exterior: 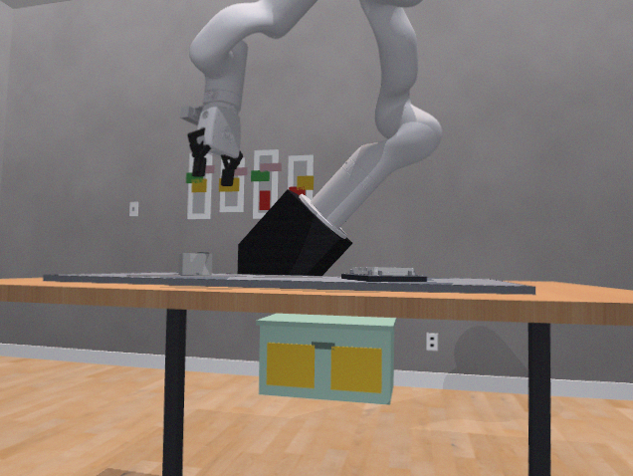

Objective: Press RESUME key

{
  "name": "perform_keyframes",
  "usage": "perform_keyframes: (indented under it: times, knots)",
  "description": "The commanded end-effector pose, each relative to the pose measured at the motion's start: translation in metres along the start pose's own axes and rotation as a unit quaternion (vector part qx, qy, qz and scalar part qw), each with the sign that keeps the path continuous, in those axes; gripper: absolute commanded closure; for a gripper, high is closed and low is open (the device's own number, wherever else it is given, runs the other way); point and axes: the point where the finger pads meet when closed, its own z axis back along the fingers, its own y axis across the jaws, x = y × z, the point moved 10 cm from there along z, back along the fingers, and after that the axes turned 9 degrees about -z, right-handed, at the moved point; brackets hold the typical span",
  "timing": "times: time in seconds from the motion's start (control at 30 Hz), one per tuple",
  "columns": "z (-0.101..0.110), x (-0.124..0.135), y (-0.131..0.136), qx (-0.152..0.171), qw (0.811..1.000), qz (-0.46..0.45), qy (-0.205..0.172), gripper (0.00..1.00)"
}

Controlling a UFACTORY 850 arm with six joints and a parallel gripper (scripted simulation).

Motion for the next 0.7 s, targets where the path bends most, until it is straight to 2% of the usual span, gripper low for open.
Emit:
perform_keyframes:
  times: [0.0, 0.53, 0.57, 0.67]
  knots:
    - [0.001, 0.0, -0.001, -0.001, 1.0, 0.0, 0.0, 0.0]
    - [0.001, 0.0, -0.001, -0.001, 1.0, 0.0, 0.0, 0.0]
    - [-0.001, -0.005, 0.001, 0.0, 1.0, 0.017, 0.0, 1.0]
    - [-0.006, -0.018, 0.005, 0.003, 0.998, 0.06, -0.001, 1.0]
